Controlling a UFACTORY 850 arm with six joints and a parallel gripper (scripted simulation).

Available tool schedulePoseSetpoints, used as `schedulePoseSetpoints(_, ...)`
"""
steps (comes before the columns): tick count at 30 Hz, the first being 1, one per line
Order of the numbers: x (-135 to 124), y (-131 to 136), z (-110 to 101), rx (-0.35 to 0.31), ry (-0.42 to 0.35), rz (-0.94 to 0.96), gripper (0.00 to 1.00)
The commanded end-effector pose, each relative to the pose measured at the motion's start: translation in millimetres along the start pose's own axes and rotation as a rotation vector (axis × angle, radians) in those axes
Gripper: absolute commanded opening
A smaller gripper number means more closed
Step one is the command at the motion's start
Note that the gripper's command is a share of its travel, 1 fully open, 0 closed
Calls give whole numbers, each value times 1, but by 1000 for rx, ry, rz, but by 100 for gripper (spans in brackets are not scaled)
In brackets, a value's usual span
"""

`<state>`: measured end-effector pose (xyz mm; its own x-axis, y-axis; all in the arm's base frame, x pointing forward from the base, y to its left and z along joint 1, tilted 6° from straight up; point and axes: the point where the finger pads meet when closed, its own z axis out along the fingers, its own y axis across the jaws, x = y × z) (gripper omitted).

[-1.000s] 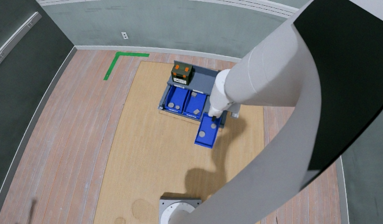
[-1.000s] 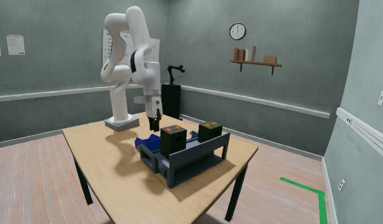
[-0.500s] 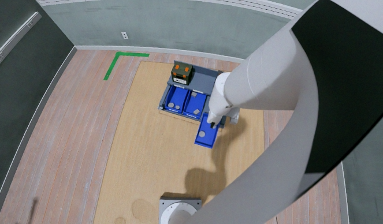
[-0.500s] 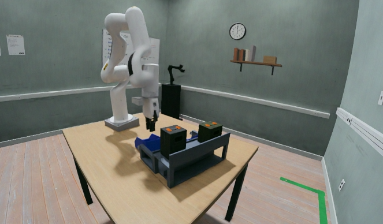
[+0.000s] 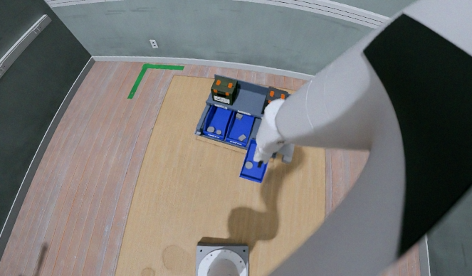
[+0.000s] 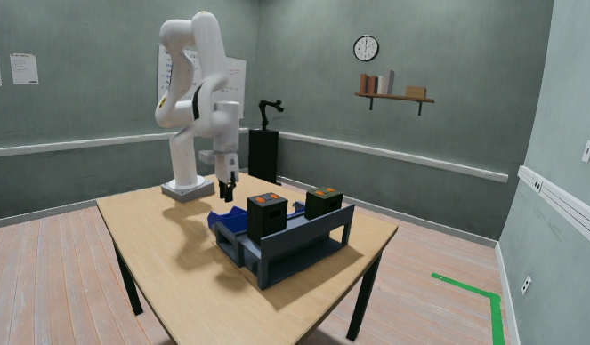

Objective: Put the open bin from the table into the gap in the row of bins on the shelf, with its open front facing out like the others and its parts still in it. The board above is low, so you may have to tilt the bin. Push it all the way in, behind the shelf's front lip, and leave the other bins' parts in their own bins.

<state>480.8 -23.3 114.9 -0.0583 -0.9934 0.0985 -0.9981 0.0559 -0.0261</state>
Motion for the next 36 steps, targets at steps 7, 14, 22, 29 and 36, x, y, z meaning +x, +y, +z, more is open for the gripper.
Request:
schedulePoseSetpoints(7,2,20,4,5,2,1,34)
schedulePoseSetpoints(14,6,61,16,5,2,1,34)
schedulePoseSetpoints(22,7,72,18,5,2,1,34)
schedulePoseSetpoints(29,8,82,21,4,0,0,34)
schedulePoseSetpoints(36,9,99,26,5,2,1,34)
